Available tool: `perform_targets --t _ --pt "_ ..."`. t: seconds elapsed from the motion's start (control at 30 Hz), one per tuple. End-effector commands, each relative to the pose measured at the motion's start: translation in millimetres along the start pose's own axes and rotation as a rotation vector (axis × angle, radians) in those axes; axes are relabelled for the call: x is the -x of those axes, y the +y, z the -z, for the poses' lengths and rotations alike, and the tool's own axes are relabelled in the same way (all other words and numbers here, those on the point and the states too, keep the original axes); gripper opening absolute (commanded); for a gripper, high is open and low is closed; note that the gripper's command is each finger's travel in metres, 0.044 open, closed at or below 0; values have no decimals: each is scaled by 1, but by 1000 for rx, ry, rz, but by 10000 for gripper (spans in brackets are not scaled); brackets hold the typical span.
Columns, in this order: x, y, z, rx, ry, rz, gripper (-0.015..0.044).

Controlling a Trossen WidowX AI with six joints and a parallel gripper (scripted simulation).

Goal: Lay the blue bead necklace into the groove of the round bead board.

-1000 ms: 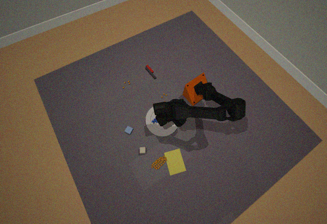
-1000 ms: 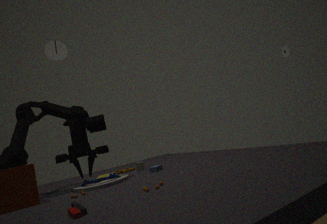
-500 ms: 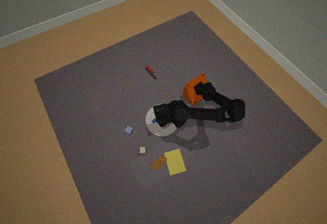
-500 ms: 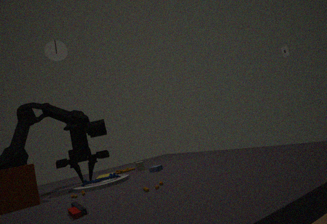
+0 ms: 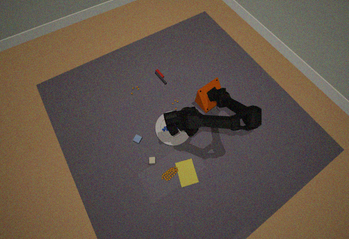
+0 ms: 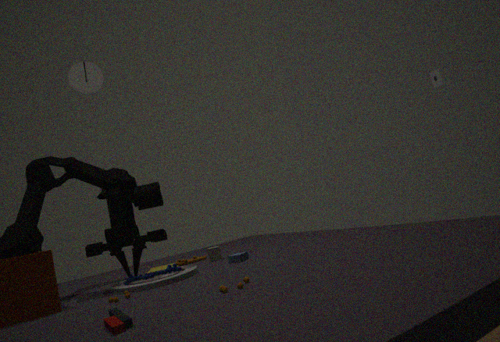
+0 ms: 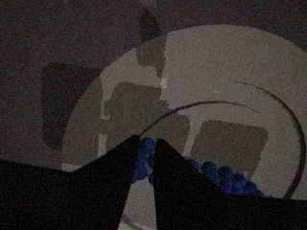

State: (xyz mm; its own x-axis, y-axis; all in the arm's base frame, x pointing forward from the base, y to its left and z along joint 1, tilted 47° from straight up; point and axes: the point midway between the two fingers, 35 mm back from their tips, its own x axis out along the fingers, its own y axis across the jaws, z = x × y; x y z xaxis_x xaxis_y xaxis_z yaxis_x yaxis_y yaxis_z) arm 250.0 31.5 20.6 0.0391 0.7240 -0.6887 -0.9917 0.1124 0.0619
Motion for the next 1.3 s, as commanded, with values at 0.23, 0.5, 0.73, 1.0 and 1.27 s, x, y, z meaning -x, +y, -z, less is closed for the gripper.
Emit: perform_targets --t 0.23,0.5,0.73,1.0,1.27 --pt "0 0 0 1 0 -1 0" --pt "2 0 0 0 0 -1 0" --pt "14 0 0 -4 -3 0 0" --pt "14 -2 -11 -4 -3 0 0" --pt "14 -3 -21 -4 -4 0 0"
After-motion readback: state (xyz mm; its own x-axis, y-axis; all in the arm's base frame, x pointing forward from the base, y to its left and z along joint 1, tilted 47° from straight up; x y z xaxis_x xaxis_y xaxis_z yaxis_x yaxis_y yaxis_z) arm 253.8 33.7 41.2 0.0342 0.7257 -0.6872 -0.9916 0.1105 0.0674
